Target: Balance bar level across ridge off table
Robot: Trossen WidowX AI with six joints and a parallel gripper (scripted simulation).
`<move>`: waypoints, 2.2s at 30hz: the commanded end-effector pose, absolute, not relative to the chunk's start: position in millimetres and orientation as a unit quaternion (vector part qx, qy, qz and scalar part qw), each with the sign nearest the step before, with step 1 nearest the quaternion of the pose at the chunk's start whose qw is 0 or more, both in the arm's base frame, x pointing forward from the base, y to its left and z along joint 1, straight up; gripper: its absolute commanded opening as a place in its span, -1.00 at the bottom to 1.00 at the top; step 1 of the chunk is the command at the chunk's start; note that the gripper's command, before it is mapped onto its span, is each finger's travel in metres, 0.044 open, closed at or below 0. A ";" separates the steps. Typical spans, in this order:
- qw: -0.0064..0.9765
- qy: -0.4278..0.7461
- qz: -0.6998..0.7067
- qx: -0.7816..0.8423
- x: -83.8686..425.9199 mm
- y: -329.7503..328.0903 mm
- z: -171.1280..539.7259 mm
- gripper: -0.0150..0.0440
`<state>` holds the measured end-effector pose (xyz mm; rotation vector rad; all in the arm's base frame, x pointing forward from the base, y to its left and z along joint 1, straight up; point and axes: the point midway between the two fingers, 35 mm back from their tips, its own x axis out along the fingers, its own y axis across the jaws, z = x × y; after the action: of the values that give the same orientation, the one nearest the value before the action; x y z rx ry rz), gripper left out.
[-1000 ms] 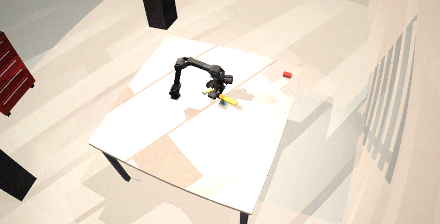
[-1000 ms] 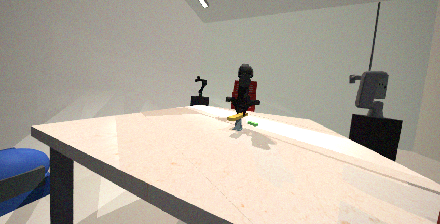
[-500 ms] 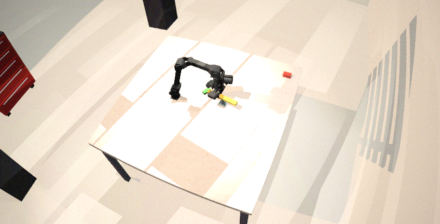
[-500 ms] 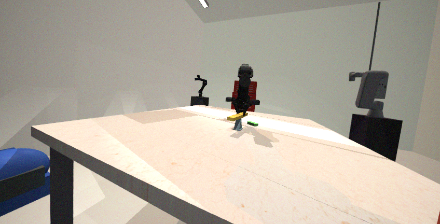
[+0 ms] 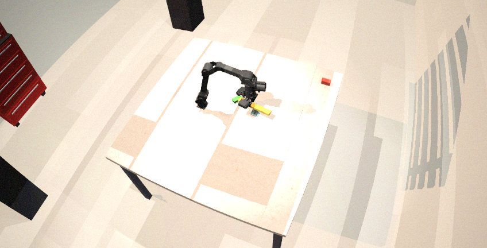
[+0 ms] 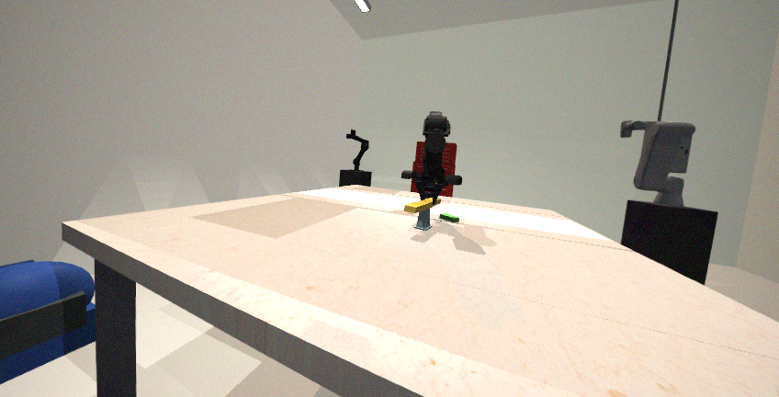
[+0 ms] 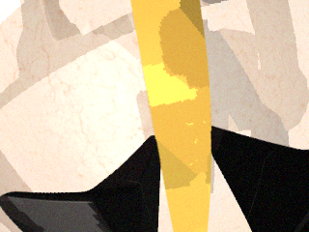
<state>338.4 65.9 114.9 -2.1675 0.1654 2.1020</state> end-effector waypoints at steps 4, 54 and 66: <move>0.059 0.055 0.694 -0.715 338.4 65.9 114.8 -0.49; 0.059 0.055 0.694 -0.715 338.4 65.9 114.8 0.09; 0.059 0.055 0.694 -0.715 338.4 65.9 114.8 0.14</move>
<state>338.4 65.9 114.7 -2.1671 0.1656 2.1026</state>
